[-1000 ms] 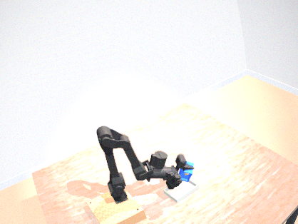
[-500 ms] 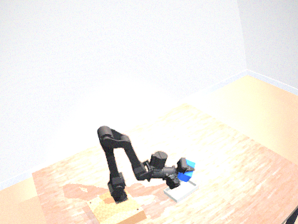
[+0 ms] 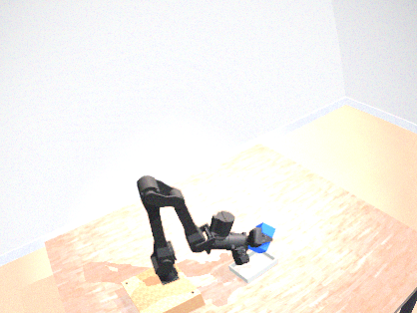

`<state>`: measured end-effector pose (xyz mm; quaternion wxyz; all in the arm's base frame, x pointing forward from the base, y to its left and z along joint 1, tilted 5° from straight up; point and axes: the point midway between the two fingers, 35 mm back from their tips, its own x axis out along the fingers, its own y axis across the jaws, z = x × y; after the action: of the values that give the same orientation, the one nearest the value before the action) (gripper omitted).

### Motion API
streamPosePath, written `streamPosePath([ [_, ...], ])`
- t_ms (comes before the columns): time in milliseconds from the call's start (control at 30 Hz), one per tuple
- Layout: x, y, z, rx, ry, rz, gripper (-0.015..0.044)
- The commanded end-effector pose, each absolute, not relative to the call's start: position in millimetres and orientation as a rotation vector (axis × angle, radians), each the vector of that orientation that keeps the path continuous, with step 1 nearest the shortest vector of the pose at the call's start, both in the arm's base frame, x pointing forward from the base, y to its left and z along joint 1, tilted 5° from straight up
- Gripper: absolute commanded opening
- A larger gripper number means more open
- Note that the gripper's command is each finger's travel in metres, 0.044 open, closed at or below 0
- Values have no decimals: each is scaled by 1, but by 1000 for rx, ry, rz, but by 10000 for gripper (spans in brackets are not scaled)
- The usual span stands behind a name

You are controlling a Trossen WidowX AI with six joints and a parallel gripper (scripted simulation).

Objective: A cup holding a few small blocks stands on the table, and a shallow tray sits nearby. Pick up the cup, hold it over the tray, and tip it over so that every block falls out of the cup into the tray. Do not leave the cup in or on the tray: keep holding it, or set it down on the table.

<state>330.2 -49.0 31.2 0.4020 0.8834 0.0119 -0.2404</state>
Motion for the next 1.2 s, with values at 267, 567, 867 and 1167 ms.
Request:
streamPosePath([
  [267, 332, -49, 32, 2472, -54, -631, 0],
  [567, 332, -49, 32, 2661, -121, -654, 0],
  [867, 333, -49, 31, 2849, -195, -673, 0],
  [1167, 333, -49, 31, 2922, -226, -678, 0],
])
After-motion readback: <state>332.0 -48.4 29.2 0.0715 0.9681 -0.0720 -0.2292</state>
